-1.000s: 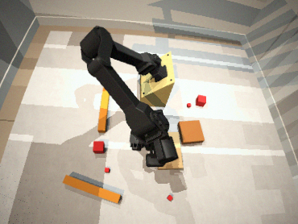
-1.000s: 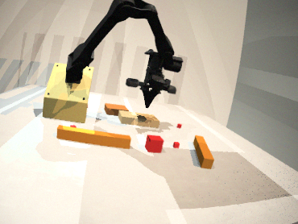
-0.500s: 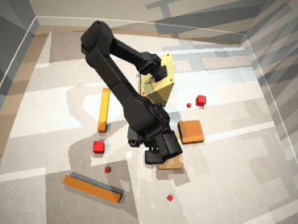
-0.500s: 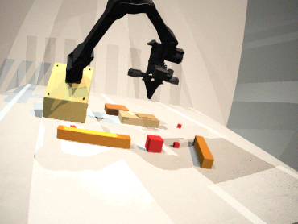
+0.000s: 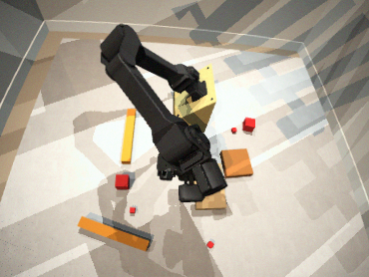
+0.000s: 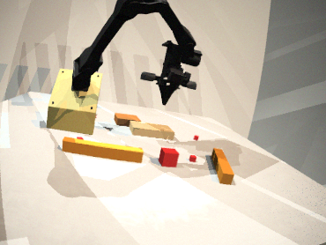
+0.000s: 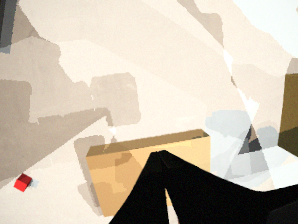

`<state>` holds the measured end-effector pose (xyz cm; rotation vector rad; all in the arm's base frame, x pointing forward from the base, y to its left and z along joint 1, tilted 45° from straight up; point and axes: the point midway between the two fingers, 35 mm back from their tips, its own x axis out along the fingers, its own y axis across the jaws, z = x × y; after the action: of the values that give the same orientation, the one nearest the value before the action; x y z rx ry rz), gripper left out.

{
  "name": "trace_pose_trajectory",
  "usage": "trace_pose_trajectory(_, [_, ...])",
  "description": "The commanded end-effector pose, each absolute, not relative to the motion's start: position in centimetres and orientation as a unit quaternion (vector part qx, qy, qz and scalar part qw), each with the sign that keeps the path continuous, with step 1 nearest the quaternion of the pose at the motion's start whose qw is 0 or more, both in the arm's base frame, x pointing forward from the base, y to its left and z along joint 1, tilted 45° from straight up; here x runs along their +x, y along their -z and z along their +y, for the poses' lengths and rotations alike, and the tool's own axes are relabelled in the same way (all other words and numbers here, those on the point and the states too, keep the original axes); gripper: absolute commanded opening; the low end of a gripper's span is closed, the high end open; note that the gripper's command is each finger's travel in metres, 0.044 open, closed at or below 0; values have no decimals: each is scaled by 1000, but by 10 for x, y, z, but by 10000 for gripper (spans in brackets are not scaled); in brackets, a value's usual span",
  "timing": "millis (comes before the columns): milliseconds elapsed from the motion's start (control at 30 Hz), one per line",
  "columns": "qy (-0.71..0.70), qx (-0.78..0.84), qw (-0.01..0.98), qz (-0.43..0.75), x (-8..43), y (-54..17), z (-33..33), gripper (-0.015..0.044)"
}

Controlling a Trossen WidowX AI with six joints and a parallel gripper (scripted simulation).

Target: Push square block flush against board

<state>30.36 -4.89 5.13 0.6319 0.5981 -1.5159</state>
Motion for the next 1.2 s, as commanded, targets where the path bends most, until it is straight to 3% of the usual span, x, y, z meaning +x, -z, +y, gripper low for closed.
trace_pose_trajectory(0, [665,281,640,262,304,-52,-48,0])
trace_pose_trajectory(567, [664,276,643,264,304,-51,-48,0])
trace_pose_trajectory(1167, [554,82,696,450,321,17,-6,0])
